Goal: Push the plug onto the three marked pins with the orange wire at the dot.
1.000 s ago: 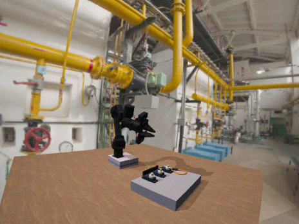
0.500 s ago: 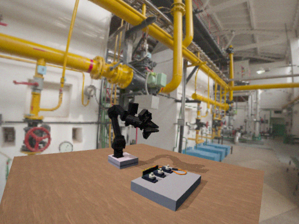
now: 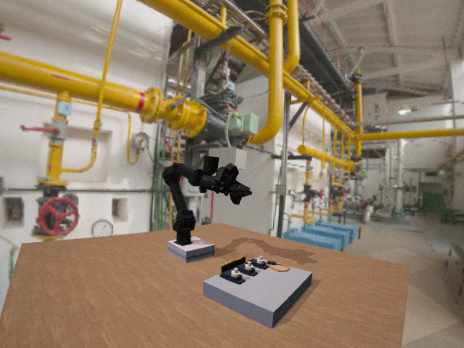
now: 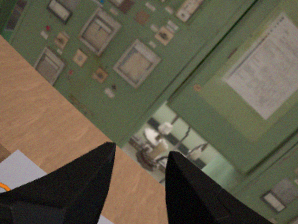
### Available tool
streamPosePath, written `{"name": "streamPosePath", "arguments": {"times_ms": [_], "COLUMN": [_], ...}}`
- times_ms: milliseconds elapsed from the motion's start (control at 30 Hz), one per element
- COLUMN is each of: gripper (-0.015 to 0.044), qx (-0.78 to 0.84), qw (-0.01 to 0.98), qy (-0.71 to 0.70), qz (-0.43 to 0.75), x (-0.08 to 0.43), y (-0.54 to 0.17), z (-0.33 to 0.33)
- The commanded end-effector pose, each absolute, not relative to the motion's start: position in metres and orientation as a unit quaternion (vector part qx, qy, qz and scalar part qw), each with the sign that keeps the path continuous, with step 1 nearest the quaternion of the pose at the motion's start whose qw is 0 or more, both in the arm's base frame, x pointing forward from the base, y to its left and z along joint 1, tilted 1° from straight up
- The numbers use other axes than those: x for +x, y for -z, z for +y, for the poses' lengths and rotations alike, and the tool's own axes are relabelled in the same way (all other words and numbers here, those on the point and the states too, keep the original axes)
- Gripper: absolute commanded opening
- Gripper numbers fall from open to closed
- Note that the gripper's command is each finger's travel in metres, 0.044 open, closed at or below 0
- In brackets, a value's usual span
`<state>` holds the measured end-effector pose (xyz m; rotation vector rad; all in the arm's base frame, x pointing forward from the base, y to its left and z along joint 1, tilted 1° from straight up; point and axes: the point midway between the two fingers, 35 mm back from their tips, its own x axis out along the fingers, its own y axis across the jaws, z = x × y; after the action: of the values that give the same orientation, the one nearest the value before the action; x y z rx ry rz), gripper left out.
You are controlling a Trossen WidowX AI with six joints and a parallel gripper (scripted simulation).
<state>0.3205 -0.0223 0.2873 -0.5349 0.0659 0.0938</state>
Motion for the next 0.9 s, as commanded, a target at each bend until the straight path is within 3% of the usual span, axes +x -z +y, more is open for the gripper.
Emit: {"name": "streamPosePath", "arguments": {"times_ms": [0,467,867], "gripper": [0.0115,0.0115,0.0115], "qx": [-0.207,-0.007,0.173], "qw": [0.978,0.999,0.983], "qy": [-0.030,-0.001,0.000], "qz": [0.015,-0.032,0.061], "x": [0.319,0.315,0.346], "y": [-0.300,-0.330,-0.311], "z": [-0.017,-0.001,0.006]}}
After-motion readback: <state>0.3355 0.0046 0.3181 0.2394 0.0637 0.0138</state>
